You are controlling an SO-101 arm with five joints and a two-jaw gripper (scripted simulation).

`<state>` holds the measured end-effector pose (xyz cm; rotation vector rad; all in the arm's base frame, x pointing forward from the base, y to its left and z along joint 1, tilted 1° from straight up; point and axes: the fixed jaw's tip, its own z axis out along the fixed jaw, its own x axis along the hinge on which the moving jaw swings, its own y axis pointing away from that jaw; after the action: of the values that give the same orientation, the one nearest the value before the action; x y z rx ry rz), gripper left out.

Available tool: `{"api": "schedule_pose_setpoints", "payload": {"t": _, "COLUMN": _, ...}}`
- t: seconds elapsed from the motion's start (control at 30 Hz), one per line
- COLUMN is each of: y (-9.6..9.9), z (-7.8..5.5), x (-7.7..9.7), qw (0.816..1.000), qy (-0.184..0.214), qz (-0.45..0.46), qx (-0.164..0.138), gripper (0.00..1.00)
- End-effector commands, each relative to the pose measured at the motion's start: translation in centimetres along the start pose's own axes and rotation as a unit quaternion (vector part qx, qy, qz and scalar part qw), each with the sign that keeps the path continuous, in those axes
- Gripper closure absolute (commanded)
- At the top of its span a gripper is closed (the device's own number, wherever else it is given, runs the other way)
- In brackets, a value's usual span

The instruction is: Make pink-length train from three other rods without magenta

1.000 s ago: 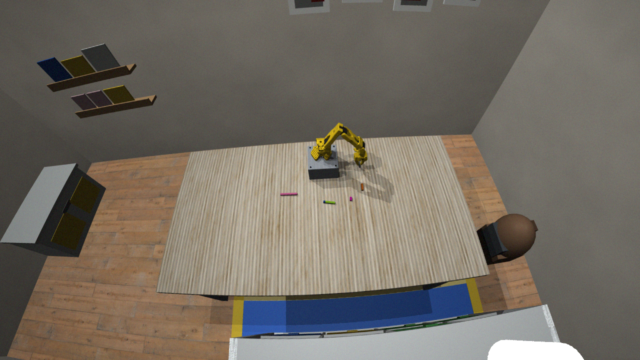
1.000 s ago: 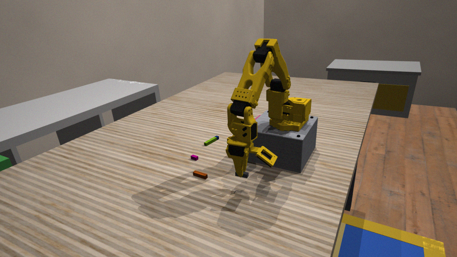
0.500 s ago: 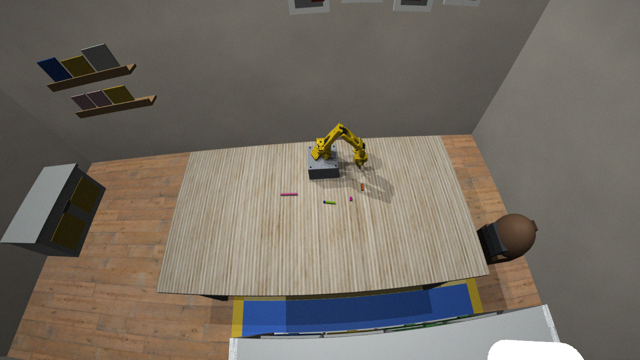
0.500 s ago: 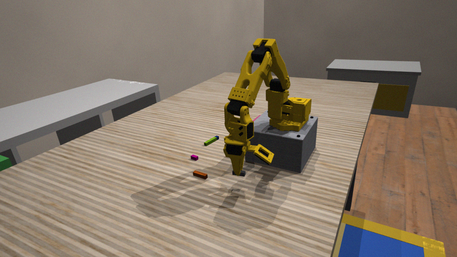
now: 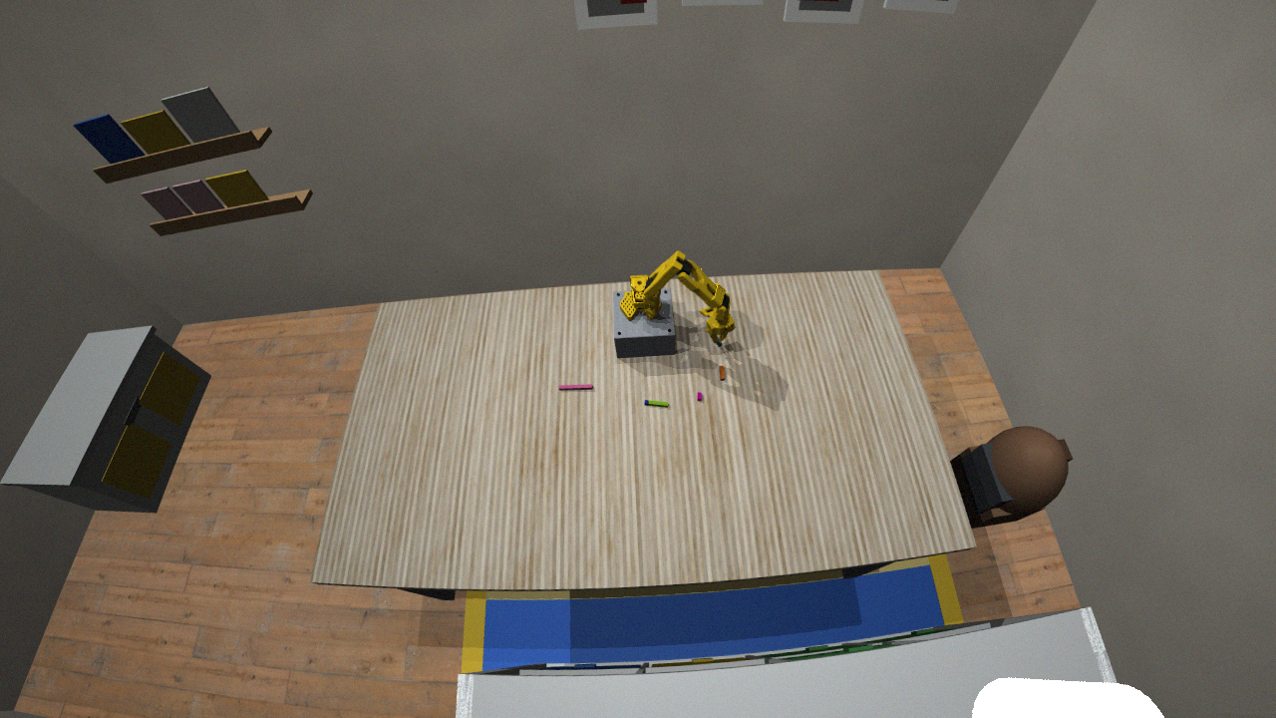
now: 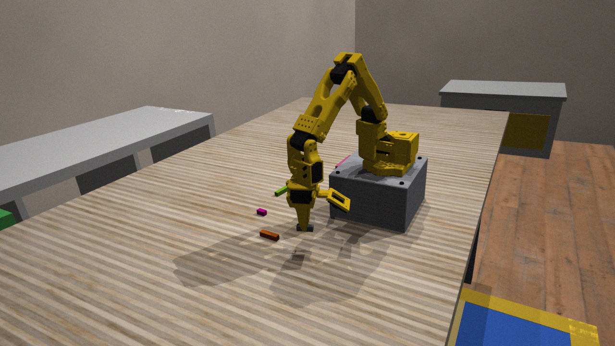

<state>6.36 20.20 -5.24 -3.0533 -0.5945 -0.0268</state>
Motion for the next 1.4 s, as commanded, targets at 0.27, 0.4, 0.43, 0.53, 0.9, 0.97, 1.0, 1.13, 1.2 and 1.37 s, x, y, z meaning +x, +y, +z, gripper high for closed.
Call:
{"api": "schedule_pose_setpoints", "payload": {"t": 0.27, "y": 2.2, "z": 0.2, "x": 3.3, "qw": 0.995, "qy": -0.006, "qz": -0.096, "qx": -0.007, "gripper": 1.0}}
{"api": "schedule_pose_setpoints", "payload": {"t": 0.4, "y": 3.3, "z": 0.3, "x": 4.7, "qw": 0.99, "qy": -0.006, "qz": -0.14, "qx": -0.008, "gripper": 1.0}}
{"api": "schedule_pose_setpoints", "payload": {"t": 0.43, "y": 3.6, "z": 0.3, "x": 5.1, "qw": 0.988, "qy": -0.006, "qz": -0.151, "qx": -0.008, "gripper": 1.0}}
{"api": "schedule_pose_setpoints", "payload": {"t": 0.53, "y": 4.6, "z": 0.3, "x": 6.1, "qw": 0.983, "qy": -0.006, "qz": -0.185, "qx": -0.008, "gripper": 1.0}}
{"api": "schedule_pose_setpoints", "payload": {"t": 0.9, "y": 8.0, "z": 0.5, "x": 8.7, "qw": 0.959, "qy": -0.007, "qz": -0.285, "qx": -0.009, "gripper": 1.0}}
{"api": "schedule_pose_setpoints", "payload": {"t": 0.97, "y": 8.8, "z": 0.5, "x": 9.2, "qw": 0.952, "qy": -0.007, "qz": -0.306, "qx": -0.009, "gripper": 1.0}}
{"api": "schedule_pose_setpoints", "payload": {"t": 1.0, "y": 9.1, "z": 0.5, "x": 9.4, "qw": 0.949, "qy": -0.008, "qz": -0.316, "qx": -0.009, "gripper": 1.0}}
{"api": "schedule_pose_setpoints", "payload": {"t": 1.13, "y": 10.7, "z": 0.5, "x": 10.2, "qw": 0.935, "qy": -0.008, "qz": -0.355, "qx": -0.009, "gripper": 1.0}}
{"api": "schedule_pose_setpoints", "payload": {"t": 1.2, "y": 11.4, "z": 0.6, "x": 10.5, "qw": 0.928, "qy": -0.009, "qz": -0.373, "qx": -0.009, "gripper": 1.0}}
{"api": "schedule_pose_setpoints", "payload": {"t": 1.37, "y": 12.5, "z": 0.6, "x": 10.9, "qw": 0.918, "qy": -0.009, "qz": -0.398, "qx": -0.009, "gripper": 1.0}}
